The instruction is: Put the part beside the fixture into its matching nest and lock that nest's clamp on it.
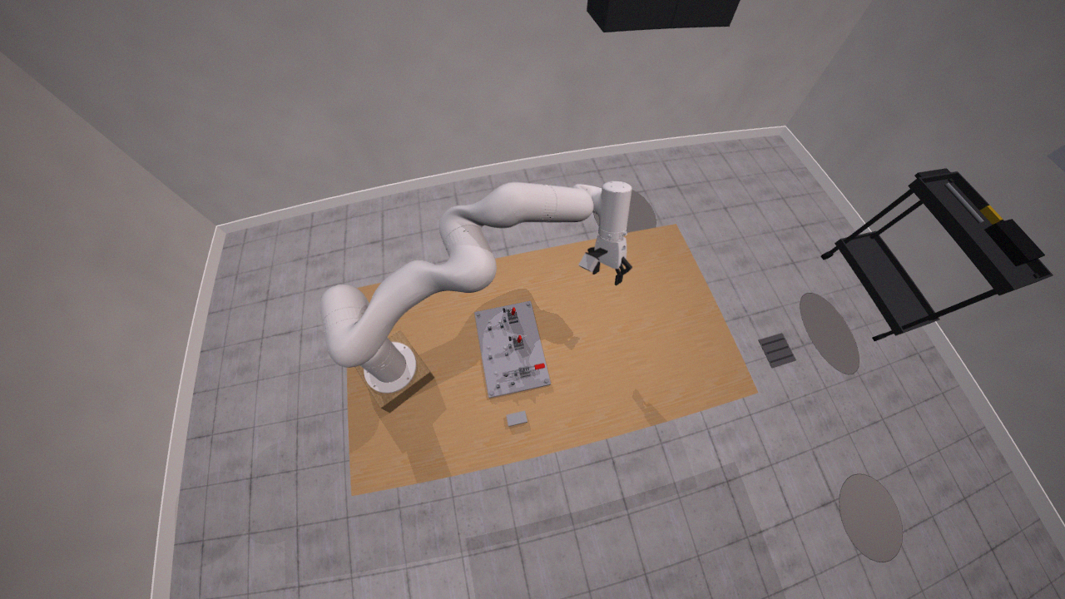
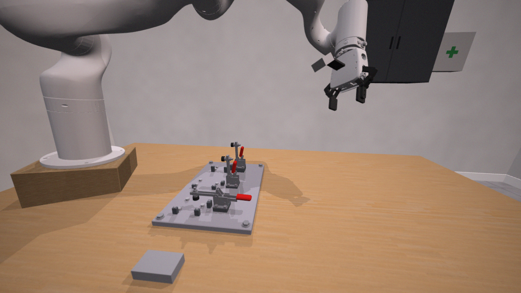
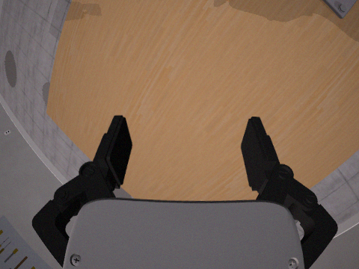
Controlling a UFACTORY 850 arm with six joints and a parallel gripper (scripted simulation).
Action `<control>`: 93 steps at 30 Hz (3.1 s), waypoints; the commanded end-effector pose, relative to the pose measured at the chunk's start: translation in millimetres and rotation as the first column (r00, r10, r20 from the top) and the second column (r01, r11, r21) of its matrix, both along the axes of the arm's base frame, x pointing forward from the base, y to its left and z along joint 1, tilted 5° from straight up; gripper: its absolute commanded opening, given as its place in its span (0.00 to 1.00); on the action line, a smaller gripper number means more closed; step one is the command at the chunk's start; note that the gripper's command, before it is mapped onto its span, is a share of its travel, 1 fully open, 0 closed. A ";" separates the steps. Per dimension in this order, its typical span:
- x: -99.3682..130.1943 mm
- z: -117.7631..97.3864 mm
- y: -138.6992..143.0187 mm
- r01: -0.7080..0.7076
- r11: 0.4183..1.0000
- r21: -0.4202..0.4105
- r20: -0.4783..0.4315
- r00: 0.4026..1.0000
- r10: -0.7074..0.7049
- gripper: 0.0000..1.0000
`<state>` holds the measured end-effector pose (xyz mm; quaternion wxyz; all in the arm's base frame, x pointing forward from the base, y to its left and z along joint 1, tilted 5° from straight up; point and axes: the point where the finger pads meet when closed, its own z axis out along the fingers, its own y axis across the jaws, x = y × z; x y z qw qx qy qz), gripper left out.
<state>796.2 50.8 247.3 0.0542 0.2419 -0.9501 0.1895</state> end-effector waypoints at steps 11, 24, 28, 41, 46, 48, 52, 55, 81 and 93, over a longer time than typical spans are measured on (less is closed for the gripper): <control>0.5 1.6 0.1 0.000 1.000 0.000 0.003 1.000 0.000 1.00; -1.4 0.9 1.9 -0.035 0.999 0.009 -0.010 0.999 0.035 1.00; -6.7 -1.1 6.4 -0.120 0.992 0.030 -0.040 0.992 0.121 1.00; -40.1 -10.7 26.3 -0.488 0.860 0.151 -0.131 0.852 0.507 1.00; -57.1 -14.8 33.3 -0.611 0.766 0.200 -0.145 0.754 0.640 1.00; -64.7 -16.5 36.0 -0.657 0.722 0.220 -0.147 0.709 0.690 1.00; -74.4 -18.6 39.1 -0.708 0.664 0.242 -0.147 0.650 0.746 1.00; -84.0 -20.7 42.0 -0.752 0.605 0.262 -0.145 0.589 0.795 1.00; -209.1 -45.9 60.3 -0.923 -0.119 0.366 -0.051 -0.147 0.988 1.00; -277.4 -60.1 60.3 -0.831 -0.430 0.353 -0.019 -0.466 0.885 1.00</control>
